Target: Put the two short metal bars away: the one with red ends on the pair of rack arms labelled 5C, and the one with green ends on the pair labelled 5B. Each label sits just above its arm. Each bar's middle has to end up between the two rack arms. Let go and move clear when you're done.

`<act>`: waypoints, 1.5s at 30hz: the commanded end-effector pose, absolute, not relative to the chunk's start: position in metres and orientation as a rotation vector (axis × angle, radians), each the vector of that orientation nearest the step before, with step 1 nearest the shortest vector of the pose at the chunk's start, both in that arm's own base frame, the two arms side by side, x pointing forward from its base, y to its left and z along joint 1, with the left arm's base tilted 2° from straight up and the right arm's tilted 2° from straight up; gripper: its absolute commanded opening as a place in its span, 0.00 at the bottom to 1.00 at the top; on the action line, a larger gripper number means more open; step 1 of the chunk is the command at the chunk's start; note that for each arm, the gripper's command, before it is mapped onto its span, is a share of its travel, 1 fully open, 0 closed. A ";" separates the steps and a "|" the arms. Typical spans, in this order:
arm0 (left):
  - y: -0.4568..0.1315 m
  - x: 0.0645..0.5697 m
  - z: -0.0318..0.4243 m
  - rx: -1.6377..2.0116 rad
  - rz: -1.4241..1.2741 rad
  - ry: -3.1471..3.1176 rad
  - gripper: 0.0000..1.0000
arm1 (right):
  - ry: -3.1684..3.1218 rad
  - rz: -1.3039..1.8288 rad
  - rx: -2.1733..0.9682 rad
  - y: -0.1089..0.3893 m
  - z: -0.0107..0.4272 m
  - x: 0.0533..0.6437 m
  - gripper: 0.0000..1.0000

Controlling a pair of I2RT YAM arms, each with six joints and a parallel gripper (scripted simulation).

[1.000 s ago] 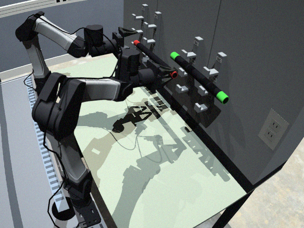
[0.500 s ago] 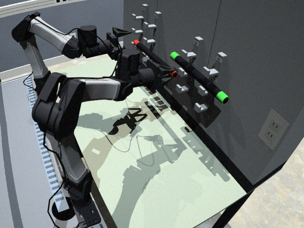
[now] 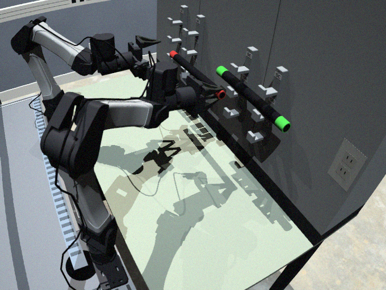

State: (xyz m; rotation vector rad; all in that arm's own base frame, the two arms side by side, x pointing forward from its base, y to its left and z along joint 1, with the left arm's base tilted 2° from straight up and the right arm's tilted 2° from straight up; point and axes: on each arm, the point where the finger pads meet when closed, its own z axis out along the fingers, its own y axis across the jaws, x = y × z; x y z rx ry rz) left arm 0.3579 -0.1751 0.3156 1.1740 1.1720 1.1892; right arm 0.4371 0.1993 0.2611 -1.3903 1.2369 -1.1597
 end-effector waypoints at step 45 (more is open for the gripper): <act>-0.129 0.365 0.312 1.174 1.206 1.185 1.00 | 1.206 -1.152 -1.239 0.195 0.311 0.438 0.00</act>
